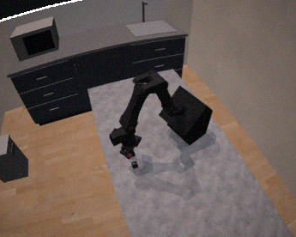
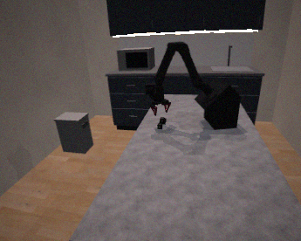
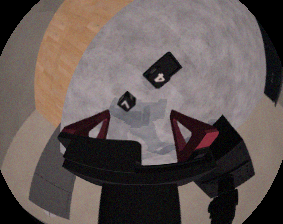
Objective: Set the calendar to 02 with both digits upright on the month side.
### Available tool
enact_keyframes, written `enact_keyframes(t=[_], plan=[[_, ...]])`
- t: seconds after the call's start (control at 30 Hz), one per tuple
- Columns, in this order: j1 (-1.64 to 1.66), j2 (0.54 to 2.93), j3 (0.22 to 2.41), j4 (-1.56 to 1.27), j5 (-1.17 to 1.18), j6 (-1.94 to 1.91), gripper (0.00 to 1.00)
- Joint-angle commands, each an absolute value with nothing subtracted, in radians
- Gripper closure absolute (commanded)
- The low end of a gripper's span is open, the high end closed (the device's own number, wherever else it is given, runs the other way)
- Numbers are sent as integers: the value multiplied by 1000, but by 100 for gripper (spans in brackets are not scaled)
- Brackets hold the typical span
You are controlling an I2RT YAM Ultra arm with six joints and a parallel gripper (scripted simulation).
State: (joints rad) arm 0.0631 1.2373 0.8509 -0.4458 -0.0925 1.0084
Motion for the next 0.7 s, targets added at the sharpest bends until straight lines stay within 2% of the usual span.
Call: enact_keyframes(t=[0.0, 0.1, 0.23, 0.67], plan=[[83, 1235, 864, -438, -56, 1215, 0], [85, 1235, 864, -438, -55, 1220, 0], [135, 1246, 873, -434, -21, 1451, 0], [221, 1265, 890, -426, 38, 1850, 0]])
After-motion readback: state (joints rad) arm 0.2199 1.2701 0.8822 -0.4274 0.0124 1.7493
